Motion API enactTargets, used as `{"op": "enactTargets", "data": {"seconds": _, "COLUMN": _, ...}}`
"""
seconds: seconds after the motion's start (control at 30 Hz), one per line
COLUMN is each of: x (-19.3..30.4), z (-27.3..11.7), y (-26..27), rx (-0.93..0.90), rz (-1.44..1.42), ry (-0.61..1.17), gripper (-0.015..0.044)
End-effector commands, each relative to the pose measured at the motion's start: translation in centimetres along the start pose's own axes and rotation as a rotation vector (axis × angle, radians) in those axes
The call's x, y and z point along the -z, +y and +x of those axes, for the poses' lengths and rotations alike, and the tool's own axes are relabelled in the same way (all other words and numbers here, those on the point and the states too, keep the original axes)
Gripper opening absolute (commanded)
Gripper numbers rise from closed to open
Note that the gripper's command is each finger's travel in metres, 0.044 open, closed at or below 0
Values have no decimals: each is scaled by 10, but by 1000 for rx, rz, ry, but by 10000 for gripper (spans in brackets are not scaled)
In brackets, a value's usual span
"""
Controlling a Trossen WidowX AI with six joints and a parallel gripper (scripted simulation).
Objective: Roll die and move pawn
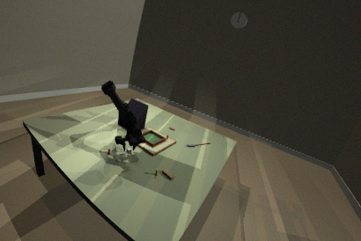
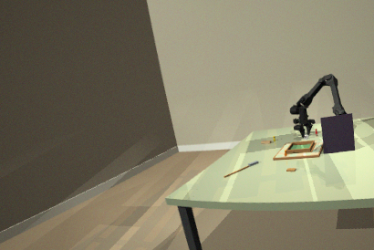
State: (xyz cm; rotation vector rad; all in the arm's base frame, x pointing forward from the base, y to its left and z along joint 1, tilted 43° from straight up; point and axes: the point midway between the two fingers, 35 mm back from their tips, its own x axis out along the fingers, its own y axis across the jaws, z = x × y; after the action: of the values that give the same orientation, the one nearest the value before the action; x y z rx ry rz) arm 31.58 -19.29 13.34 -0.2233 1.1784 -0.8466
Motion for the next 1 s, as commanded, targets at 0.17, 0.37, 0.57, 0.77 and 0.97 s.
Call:
{"op": "enactTargets", "data": {"seconds": 0.17, "x": 4, "z": 6, "y": 2, "rx": -3, "rz": -14, "ry": 12, "gripper": 144}}
{"op": "enactTargets", "data": {"seconds": 0.37, "x": 4, "z": 6, "y": 2, "rx": -3, "rz": -14, "ry": 12, "gripper": 84}}
{"op": "enactTargets", "data": {"seconds": 0.57, "x": 2, "z": -2, "y": 3, "rx": -5, "rz": -14, "ry": 13, "gripper": 0}}
{"op": "enactTargets", "data": {"seconds": 0.77, "x": -6, "z": -38, "y": 6, "rx": -10, "rz": -12, "ry": 17, "gripper": 0}}
{"op": "enactTargets", "data": {"seconds": 0.97, "x": -9, "z": -75, "y": 5, "rx": -11, "rz": -13, "ry": 18, "gripper": 0}}
